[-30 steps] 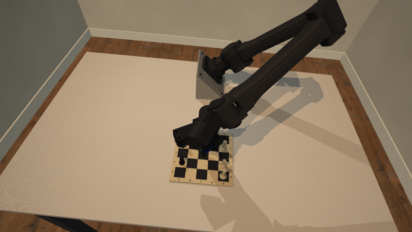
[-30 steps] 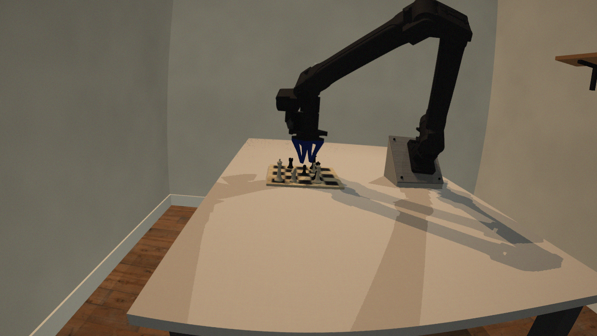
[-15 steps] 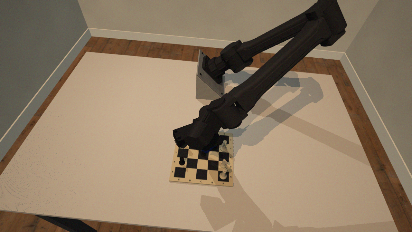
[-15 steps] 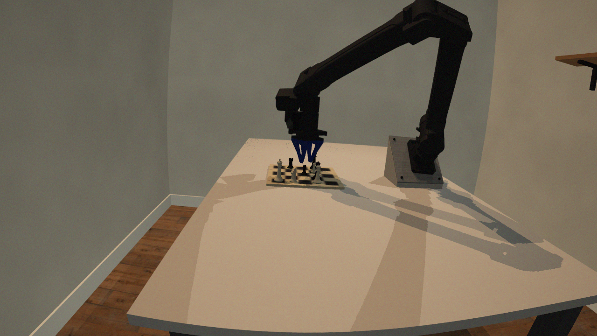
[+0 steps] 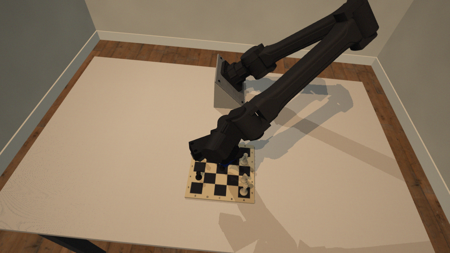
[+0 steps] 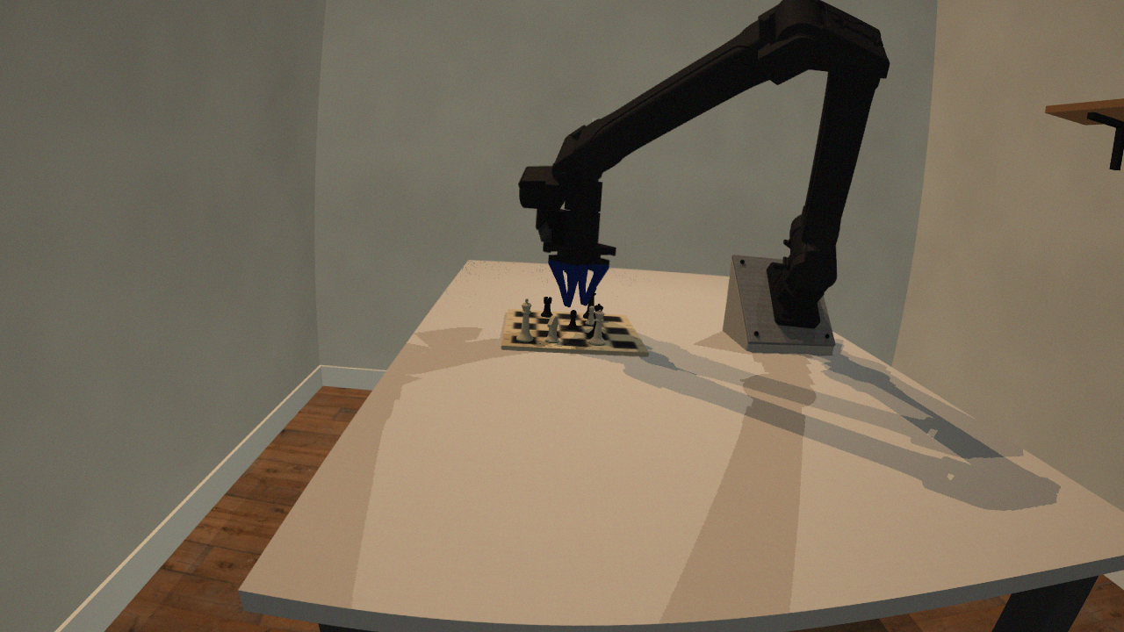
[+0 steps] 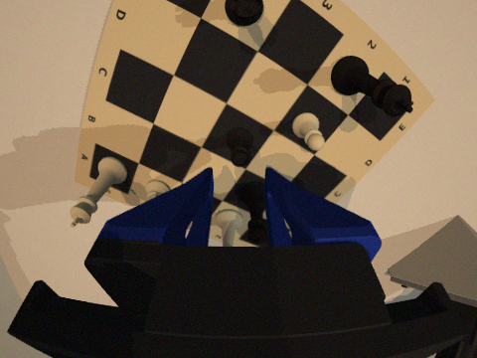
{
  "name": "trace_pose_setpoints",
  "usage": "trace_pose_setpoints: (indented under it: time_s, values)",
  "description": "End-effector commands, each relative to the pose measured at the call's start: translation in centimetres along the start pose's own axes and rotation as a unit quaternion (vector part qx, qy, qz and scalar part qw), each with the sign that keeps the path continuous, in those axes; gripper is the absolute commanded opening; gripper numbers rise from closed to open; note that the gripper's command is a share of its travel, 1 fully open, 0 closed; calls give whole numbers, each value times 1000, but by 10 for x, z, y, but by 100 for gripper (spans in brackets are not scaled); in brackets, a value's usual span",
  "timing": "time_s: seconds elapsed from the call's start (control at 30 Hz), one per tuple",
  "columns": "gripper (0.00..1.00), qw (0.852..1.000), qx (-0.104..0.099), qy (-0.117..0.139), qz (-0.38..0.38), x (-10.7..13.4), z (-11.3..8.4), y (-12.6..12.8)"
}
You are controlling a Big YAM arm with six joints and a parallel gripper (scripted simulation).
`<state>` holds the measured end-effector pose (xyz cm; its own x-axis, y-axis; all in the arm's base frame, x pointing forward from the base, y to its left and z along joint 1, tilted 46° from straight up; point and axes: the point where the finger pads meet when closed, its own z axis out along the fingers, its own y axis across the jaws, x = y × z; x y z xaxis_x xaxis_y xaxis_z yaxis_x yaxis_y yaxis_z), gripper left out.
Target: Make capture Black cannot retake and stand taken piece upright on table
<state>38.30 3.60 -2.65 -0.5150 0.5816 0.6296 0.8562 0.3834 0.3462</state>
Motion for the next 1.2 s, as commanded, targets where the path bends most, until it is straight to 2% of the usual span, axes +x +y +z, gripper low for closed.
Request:
trace_pose_setpoints:
  time_s: [0.0, 0.53, 0.73, 0.9, 1.17]
  values:
    - [32, 1000, -11, -12, -15, -4, -10, 19]
    - [32, 1000, -11, -12, -15, -4, -10, 19]
    - [32, 1000, 0, 0, -1, 0, 8, 4]
    - [32, 1000, -3, -1, 2, -2, 11, 2]
    - [32, 1000, 0, 1, -1, 0, 29, 3]
